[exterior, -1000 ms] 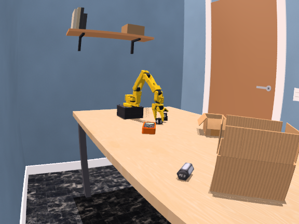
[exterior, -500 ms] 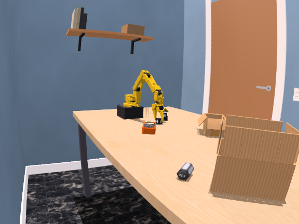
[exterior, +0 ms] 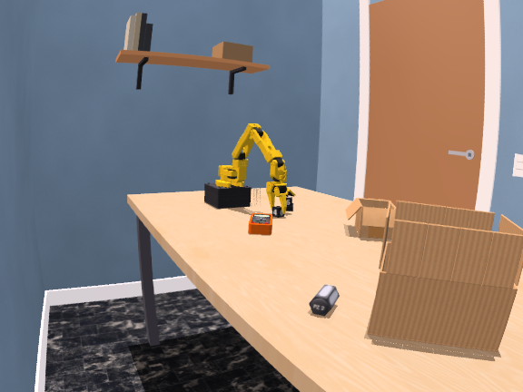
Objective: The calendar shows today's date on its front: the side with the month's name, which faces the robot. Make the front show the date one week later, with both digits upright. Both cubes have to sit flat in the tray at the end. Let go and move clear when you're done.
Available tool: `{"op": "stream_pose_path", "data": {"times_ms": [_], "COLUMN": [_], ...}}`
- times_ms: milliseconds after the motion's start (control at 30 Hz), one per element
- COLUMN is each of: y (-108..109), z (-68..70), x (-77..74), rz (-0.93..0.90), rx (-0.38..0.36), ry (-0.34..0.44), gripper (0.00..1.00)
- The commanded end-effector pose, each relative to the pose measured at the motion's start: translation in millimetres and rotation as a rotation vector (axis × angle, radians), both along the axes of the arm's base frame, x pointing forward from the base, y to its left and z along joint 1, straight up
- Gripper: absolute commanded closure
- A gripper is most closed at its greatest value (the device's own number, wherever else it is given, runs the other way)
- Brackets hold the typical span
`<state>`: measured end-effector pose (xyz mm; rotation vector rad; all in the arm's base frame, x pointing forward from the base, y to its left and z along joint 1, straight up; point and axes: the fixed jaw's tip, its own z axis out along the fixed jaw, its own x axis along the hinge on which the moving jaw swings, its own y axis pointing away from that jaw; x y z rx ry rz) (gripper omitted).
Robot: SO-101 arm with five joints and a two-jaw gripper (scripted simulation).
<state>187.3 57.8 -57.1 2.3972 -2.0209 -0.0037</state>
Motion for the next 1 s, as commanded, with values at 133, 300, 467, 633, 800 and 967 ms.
{"op": "stream_pose_path", "data": {"times_ms": [133, 300, 467, 633, 800, 967], "y": [-1.5, -1.4, -1.2, -1.1, -1.1, -1.1], "z": [-1.3, -1.4, -1.4, -1.4, -1.4, -1.4], "x": [2.6, 3.6, 4.8, 5.3, 5.3, 5.3], "rz": [0.000, 0.000, 0.000, 0.000, 0.000, 0.000], "rx": [-0.002, -0.002, -0.002, -0.002, -0.002, -0.002], "ry": [0.012, 0.012, 0.012, 0.012, 0.012, 0.012], "gripper": [0.75, 0.76, 0.78, 0.79, 0.79, 0.79]}}
